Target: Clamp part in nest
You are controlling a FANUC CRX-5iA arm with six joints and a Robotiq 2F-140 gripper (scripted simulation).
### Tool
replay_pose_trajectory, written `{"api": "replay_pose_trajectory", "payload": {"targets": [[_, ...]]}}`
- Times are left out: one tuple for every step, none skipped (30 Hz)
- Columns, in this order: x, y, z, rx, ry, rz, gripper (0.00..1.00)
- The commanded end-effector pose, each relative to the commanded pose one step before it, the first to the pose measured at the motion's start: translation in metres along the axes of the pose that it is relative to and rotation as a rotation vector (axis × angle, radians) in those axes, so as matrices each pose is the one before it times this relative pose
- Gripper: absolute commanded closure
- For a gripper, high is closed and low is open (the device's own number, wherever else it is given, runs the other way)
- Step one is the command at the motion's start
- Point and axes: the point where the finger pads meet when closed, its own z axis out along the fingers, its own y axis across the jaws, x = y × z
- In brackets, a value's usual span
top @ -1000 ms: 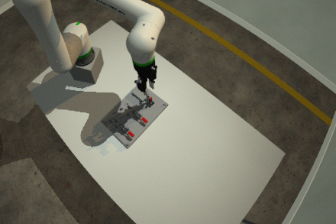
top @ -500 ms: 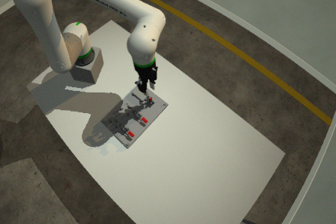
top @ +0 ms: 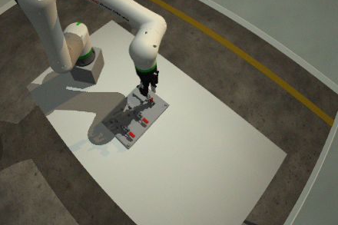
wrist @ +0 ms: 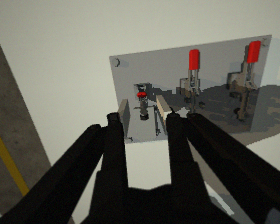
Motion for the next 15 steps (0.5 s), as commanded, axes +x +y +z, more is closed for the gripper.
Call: {"api": "replay_pose_trajectory", "payload": {"targets": [[0.00061, -0.00012, 0.01616, 0.00003, 0.00078, 0.00002, 0.72], [0.00000, 0.00000, 0.00328, 0.00000, 0.00000, 0.00000, 0.72], [0.00000, 0.00000, 0.00314, 0.00000, 0.00000, 0.00000, 0.72], [0.00000, 0.00000, 0.00000, 0.00000, 0.00000, 0.00000, 0.72], [0.00000, 0.00000, 0.00000, 0.00000, 0.00000, 0.00000, 0.72], [-0.00001, 0.00000, 0.00298, 0.00000, 0.00000, 0.00000, 0.72], [0.00001, 0.00000, 0.00277, 0.00000, 0.00000, 0.00000, 0.72], [0.00000, 0.00000, 0.00258, 0.00000, 0.00000, 0.00000, 0.72], [0.00000, 0.00000, 0.00236, 0.00000, 0.00000, 0.00000, 0.72], [0.00000, 0.00000, 0.00215, 0.00000, 0.00000, 0.00000, 0.72], [0.00001, 0.00000, 0.00191, 0.00000, 0.00000, 0.00000, 0.72], [0.00000, 0.00000, 0.00168, 0.00000, 0.00000, 0.00000, 0.72], [0.00000, 0.00000, 0.00145, 0.00000, 0.00000, 0.00000, 0.72], [0.00000, 0.00000, 0.00122, 0.00000, 0.00000, 0.00000, 0.72], [0.00000, 0.00000, 0.00100, 0.00000, 0.00000, 0.00000, 0.72]]}}
